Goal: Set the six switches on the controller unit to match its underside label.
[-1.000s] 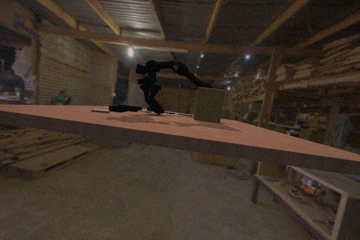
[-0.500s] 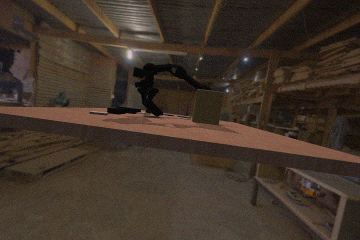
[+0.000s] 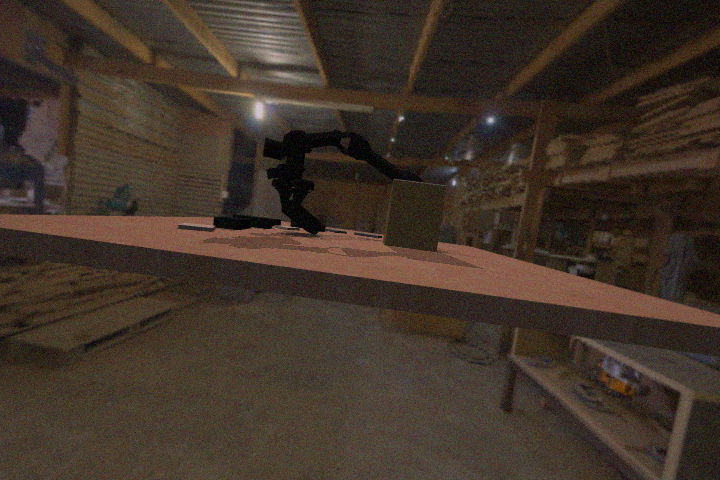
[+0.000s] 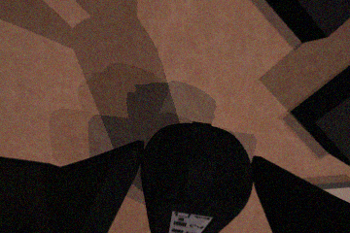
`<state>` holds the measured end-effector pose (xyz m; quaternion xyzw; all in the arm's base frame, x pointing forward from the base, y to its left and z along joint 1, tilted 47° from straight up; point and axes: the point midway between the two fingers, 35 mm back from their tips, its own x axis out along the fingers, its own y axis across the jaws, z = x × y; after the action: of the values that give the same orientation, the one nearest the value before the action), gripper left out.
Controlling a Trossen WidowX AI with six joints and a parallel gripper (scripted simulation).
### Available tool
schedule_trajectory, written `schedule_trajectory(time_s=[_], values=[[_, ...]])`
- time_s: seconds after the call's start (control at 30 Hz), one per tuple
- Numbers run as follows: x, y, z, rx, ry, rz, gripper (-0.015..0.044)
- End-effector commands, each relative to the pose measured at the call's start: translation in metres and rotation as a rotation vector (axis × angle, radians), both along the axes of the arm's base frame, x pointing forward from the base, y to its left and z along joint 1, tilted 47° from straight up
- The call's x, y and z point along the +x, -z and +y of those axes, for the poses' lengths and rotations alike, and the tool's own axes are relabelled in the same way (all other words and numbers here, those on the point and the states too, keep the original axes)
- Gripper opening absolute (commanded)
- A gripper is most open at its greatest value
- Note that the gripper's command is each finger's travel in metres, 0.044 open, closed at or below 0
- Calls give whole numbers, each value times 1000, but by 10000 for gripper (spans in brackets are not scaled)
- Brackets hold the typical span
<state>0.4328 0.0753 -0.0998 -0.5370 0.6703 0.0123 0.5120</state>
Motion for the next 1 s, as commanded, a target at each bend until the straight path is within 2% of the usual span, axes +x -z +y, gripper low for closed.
schedule_trajectory(time_s=[0.0,0.97], values=[[0,8,-10,-14,12,17,338],[8,27,-20,-14,12,16,338]])
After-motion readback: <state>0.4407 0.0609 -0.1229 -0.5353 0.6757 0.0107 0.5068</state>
